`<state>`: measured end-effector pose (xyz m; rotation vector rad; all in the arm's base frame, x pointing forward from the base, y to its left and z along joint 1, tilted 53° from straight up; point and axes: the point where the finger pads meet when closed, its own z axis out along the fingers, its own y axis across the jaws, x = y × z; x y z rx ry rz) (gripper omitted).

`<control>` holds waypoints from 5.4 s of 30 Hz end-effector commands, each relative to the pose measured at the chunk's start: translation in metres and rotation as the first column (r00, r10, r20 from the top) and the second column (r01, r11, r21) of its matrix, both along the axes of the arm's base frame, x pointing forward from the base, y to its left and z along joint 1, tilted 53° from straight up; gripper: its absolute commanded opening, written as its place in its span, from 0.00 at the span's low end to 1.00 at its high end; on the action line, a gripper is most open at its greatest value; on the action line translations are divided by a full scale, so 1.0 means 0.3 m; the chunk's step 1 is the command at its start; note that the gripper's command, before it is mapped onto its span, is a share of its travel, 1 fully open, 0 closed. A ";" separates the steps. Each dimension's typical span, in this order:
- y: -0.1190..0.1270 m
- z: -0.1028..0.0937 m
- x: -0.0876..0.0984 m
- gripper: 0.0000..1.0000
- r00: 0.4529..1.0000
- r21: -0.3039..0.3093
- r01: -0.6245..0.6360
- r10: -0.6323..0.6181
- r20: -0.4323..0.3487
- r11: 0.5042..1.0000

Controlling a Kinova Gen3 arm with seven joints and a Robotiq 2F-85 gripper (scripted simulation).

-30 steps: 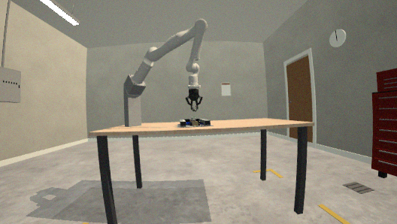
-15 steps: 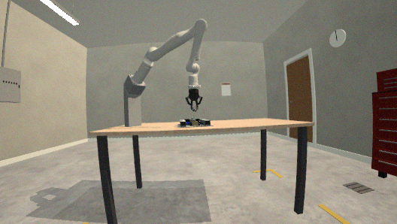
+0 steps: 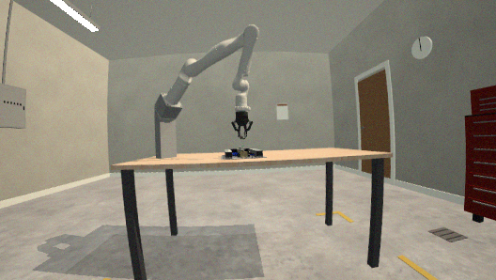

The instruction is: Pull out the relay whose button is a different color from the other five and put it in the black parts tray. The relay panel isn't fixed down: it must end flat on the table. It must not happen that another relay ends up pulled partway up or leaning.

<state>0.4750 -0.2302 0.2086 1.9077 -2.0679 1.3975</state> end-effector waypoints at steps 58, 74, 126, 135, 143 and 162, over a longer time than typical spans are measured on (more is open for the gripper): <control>0.720 -0.480 0.238 0.00 1.000 0.004 0.007 -0.007 0.002 1.000; 0.892 -0.594 0.296 0.00 1.000 0.004 0.007 -0.007 0.002 1.000; 1.000 -0.665 0.333 0.00 1.000 0.004 0.007 -0.007 0.002 1.000; 1.000 -0.665 0.333 0.00 1.000 0.004 0.007 -0.007 0.002 1.000; 1.000 -0.665 0.333 0.00 1.000 0.004 0.007 -0.007 0.002 1.000; 0.986 -0.679 0.346 0.00 1.000 0.004 0.007 -0.007 0.002 1.000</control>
